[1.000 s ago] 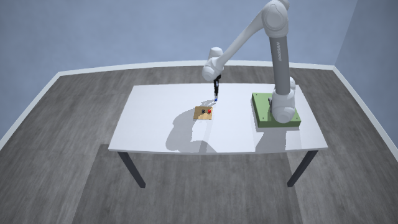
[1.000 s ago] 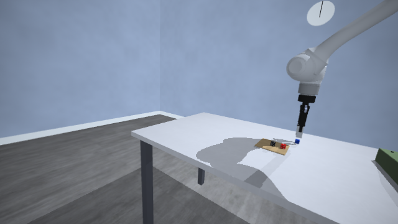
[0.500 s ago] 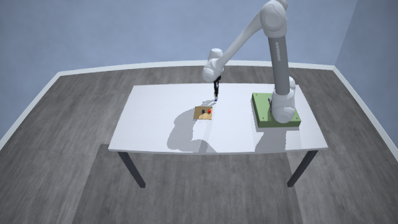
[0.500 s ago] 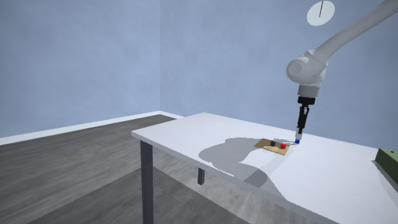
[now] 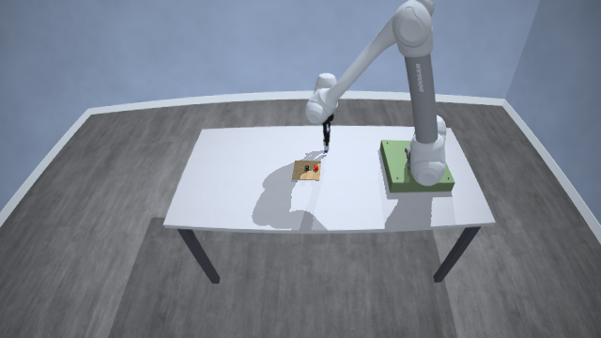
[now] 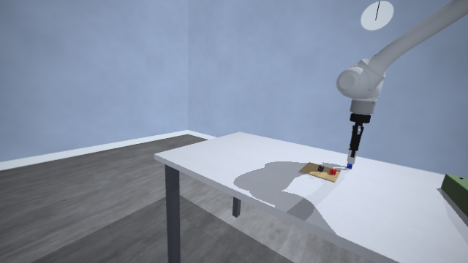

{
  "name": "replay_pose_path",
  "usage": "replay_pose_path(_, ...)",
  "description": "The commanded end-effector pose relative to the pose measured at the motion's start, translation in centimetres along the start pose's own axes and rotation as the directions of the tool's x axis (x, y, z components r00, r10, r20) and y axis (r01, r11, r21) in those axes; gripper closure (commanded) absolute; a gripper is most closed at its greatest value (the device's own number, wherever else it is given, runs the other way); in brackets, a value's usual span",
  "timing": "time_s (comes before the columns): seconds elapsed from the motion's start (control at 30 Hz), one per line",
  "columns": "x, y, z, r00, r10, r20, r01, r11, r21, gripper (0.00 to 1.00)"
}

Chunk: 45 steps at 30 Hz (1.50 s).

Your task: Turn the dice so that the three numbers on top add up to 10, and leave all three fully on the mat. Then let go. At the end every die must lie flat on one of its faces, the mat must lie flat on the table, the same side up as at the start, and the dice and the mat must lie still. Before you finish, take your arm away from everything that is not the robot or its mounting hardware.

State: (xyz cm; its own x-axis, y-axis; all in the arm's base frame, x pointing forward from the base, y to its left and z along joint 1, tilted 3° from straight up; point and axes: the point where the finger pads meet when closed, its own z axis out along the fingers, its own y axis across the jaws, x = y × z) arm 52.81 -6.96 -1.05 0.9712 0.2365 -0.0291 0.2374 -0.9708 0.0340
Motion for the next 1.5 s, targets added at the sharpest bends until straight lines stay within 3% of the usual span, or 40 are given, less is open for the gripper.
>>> replay_pose_path(0.0,0.0,0.0,0.0,1.000,0.000,0.000,0.000,1.000,0.000,0.79)
replay_pose_path(0.93,0.0,0.0,0.0,1.000,0.000,0.000,0.000,1.000,0.000,0.79)
replay_pose_path(1.47,0.0,0.0,1.8,1.000,0.000,0.000,0.000,1.000,0.000,0.79)
